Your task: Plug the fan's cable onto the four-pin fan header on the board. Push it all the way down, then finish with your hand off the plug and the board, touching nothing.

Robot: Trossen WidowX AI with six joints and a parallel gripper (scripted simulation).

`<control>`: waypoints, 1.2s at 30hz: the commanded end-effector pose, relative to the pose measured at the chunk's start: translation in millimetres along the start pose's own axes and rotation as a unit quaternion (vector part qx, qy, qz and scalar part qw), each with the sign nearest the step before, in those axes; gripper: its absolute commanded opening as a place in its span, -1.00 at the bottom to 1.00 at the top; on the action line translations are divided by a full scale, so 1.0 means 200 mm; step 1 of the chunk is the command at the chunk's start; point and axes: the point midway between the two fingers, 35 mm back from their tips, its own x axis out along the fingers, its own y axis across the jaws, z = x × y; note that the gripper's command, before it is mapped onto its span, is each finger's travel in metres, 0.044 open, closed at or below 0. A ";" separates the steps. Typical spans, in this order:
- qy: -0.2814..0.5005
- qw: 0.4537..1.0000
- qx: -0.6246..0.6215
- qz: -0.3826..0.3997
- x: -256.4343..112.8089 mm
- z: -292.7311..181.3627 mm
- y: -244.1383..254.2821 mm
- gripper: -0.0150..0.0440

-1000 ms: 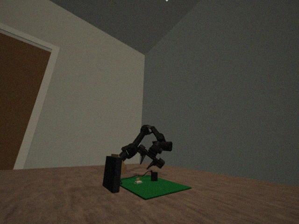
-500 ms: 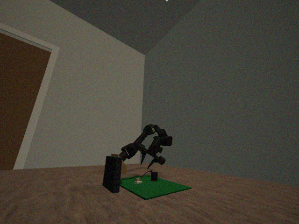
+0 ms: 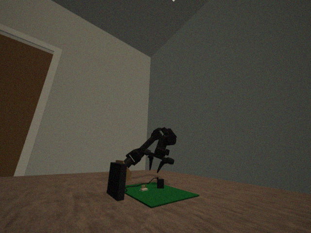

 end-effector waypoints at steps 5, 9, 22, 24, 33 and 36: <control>0.033 0.997 -0.005 0.070 -0.07 0.04 0.03 0.20; 0.043 0.993 -0.005 0.111 -0.11 0.06 0.04 0.20; 0.029 0.984 -0.108 0.136 -0.18 0.14 0.04 0.83; 0.017 0.971 -0.191 0.140 -0.22 0.20 0.04 1.00; -0.043 0.827 -0.540 0.147 -0.38 0.43 -0.01 1.00; -0.065 0.751 -0.641 0.144 -0.43 0.50 -0.04 1.00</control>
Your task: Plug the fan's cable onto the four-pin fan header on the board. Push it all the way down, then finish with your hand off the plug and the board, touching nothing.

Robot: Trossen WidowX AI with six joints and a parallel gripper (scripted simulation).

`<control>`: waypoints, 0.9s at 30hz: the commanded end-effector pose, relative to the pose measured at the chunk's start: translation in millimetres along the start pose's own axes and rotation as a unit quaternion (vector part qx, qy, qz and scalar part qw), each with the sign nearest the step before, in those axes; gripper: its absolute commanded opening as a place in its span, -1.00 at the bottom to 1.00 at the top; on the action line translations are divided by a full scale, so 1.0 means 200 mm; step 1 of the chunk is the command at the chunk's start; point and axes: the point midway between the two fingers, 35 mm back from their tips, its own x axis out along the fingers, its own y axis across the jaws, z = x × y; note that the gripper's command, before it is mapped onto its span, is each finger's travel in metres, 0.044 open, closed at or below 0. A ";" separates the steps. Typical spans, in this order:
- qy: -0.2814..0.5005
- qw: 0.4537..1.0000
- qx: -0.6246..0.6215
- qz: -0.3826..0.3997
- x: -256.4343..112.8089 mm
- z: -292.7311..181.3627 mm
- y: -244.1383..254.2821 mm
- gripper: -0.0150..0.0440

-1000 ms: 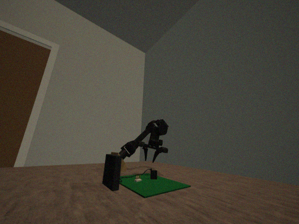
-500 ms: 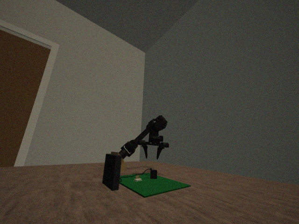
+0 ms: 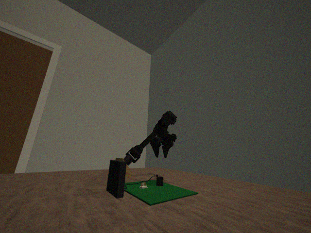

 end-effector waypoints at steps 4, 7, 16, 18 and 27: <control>-0.005 0.942 -0.334 0.008 -0.15 0.09 -0.16 1.00; -0.005 0.942 -0.334 0.008 -0.15 0.09 -0.16 1.00; -0.005 0.942 -0.334 0.008 -0.15 0.09 -0.16 1.00; -0.005 0.942 -0.334 0.008 -0.12 0.10 -0.16 1.00; -0.007 0.942 -0.334 0.010 0.34 0.10 -0.14 1.00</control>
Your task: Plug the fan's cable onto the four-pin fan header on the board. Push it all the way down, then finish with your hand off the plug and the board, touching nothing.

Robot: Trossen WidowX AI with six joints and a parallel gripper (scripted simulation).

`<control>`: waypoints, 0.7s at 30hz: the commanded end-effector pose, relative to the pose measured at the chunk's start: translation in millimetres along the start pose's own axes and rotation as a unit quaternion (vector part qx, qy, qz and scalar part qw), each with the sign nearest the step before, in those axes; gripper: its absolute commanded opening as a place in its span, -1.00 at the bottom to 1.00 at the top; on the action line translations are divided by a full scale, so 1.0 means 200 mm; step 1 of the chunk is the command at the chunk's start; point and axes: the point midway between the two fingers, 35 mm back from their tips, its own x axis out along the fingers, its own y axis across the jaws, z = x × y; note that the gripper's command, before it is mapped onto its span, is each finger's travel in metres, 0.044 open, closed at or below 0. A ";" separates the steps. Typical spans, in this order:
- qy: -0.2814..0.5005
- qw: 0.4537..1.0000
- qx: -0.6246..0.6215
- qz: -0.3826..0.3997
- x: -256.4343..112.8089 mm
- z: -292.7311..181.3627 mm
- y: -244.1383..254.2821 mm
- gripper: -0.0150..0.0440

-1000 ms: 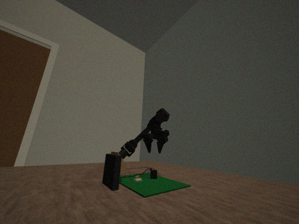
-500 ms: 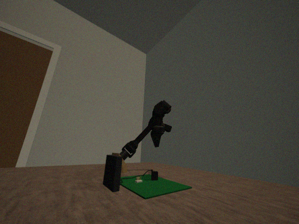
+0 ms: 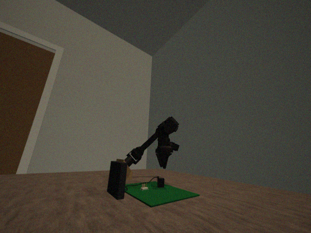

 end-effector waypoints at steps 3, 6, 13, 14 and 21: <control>-0.002 1.000 0.002 0.006 0.14 0.00 0.03 1.00; -0.002 1.000 0.002 0.006 0.15 0.00 0.03 1.00; -0.002 1.000 0.002 0.006 0.20 0.00 0.03 1.00; -0.002 1.000 0.002 0.006 0.21 0.00 0.03 1.00; -0.002 1.000 0.002 0.006 0.26 0.00 0.03 1.00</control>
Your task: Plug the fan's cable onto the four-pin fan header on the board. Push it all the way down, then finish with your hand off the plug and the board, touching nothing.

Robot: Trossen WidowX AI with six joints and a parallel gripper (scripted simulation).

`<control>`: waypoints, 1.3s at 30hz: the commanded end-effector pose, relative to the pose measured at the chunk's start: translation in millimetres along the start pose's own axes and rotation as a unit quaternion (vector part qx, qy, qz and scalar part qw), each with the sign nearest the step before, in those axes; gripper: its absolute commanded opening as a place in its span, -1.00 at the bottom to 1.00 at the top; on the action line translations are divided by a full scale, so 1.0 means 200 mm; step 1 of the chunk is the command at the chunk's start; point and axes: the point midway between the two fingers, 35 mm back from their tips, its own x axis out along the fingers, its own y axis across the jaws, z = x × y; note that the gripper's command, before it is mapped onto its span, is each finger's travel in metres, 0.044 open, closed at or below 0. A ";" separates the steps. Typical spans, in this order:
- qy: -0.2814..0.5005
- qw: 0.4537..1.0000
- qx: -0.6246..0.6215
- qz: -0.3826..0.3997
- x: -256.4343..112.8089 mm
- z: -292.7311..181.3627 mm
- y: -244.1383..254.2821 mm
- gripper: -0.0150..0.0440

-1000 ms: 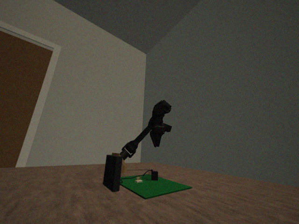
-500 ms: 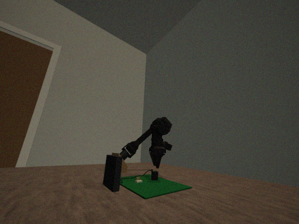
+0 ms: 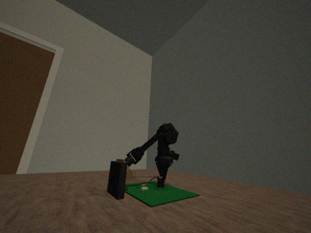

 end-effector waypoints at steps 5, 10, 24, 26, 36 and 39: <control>-0.001 1.000 0.003 0.004 0.07 0.00 0.01 1.00; -0.001 1.000 0.003 0.004 0.11 0.00 0.01 1.00; -0.001 1.000 0.000 0.002 0.14 0.00 0.01 0.64; -0.001 1.000 0.000 0.002 0.14 0.00 0.01 0.47; -0.001 1.000 0.000 0.002 0.14 0.00 0.01 -0.42; -0.001 1.000 0.000 0.002 0.13 0.00 0.01 -0.49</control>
